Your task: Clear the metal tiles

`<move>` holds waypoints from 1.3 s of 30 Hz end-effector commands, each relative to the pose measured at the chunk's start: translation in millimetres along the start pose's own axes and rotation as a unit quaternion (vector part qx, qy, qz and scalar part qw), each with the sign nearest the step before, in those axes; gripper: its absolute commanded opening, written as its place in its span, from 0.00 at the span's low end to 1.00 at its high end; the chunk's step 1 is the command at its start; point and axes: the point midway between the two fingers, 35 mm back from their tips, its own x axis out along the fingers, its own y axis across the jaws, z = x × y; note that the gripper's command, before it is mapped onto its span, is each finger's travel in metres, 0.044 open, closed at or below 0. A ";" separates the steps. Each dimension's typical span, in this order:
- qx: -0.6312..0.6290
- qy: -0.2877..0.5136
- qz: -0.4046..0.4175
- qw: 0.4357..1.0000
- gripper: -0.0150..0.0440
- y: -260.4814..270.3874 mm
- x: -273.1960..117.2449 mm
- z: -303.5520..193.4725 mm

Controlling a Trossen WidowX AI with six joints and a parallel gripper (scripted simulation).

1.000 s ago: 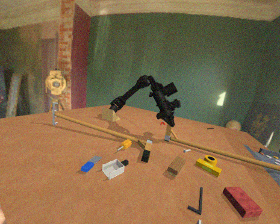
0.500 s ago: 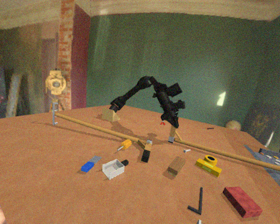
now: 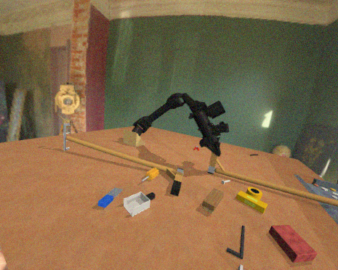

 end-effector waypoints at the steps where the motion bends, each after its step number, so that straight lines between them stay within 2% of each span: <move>1: 0.002 -0.004 -0.001 1.000 0.25 -1.2 2.2 7.7; 27: 0.001 -0.003 0.000 1.000 0.25 0.1 5.6 8.4; 39: 0.000 -0.002 -0.002 1.000 0.25 -2.9 -6.3 -1.3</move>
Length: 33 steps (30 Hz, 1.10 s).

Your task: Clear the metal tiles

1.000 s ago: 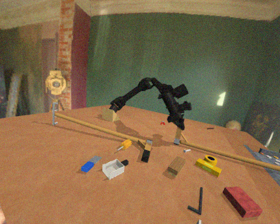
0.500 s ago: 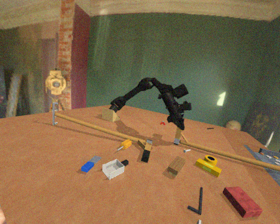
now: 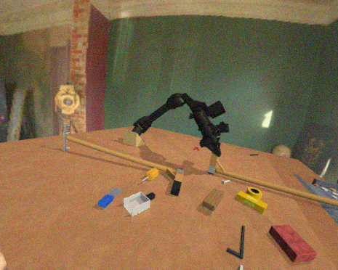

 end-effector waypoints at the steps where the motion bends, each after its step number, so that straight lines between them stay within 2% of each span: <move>1: -0.001 -0.003 -0.001 1.000 0.25 -0.5 -8.7 -2.0; 33: -0.001 -0.001 -0.004 1.000 0.25 -8.2 -44.2 -36.8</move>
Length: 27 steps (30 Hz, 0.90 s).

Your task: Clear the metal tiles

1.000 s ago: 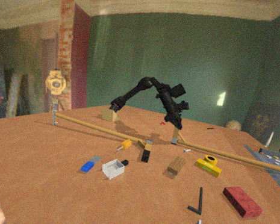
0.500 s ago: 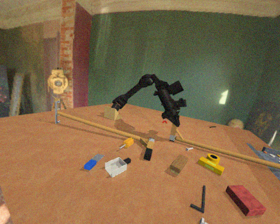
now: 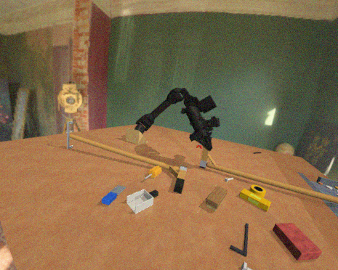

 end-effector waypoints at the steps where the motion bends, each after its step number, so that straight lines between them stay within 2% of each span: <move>1: -0.003 -0.009 -0.003 1.000 0.25 -0.6 -10.8 0.6; 27: -0.003 -0.008 -0.005 1.000 0.25 -5.5 -36.7 -32.7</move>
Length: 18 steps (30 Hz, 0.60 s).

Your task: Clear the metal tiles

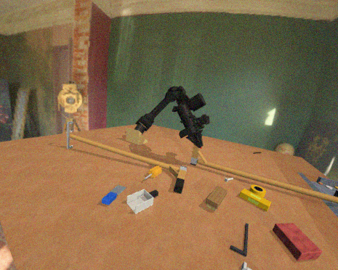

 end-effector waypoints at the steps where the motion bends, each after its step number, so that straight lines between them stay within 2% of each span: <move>1: -0.004 -0.008 -0.003 1.000 0.25 -0.2 -9.6 -0.5; 18: -0.003 -0.009 -0.003 1.000 0.25 -0.6 -24.9 -23.7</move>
